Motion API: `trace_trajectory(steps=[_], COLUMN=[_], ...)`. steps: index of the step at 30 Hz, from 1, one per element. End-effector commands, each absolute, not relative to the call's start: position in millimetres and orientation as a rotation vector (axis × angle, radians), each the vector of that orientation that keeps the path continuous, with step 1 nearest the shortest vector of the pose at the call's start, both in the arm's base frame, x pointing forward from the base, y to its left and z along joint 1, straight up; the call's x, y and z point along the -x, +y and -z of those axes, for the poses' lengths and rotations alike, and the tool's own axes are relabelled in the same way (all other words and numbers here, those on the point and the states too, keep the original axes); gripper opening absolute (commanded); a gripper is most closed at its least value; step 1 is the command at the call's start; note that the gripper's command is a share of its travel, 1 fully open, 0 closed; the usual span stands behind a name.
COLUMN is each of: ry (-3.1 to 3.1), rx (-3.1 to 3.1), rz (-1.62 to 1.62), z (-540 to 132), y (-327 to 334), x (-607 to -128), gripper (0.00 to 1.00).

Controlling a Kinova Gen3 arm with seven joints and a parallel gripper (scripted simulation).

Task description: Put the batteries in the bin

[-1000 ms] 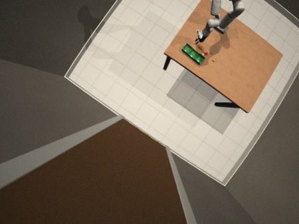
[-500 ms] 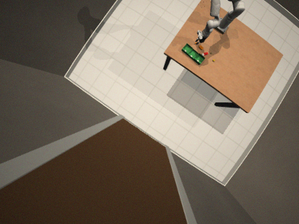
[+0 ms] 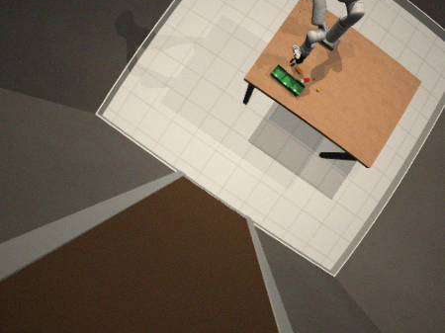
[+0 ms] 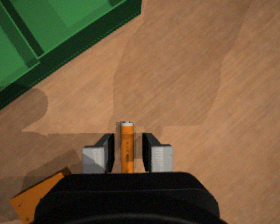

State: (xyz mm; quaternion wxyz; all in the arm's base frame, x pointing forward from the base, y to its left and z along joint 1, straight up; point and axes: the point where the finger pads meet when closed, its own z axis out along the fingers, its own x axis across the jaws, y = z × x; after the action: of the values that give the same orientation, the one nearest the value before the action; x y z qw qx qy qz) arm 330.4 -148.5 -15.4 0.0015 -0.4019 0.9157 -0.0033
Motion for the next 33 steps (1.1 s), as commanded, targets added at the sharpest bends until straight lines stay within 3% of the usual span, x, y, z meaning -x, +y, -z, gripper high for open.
trace_trajectory(steps=[1,14,15,33], ry=[2.873,2.873,2.873,2.872], rx=[1.268,1.268,1.268,1.269], rz=[0.002,0.003,0.003,0.003], z=[18.6,18.6,18.6,18.6], y=[-145.5,-146.0,-146.0,-146.0], x=[-329.6,-330.1,-330.1,-330.1], gripper=[0.54,0.54,0.24,0.24])
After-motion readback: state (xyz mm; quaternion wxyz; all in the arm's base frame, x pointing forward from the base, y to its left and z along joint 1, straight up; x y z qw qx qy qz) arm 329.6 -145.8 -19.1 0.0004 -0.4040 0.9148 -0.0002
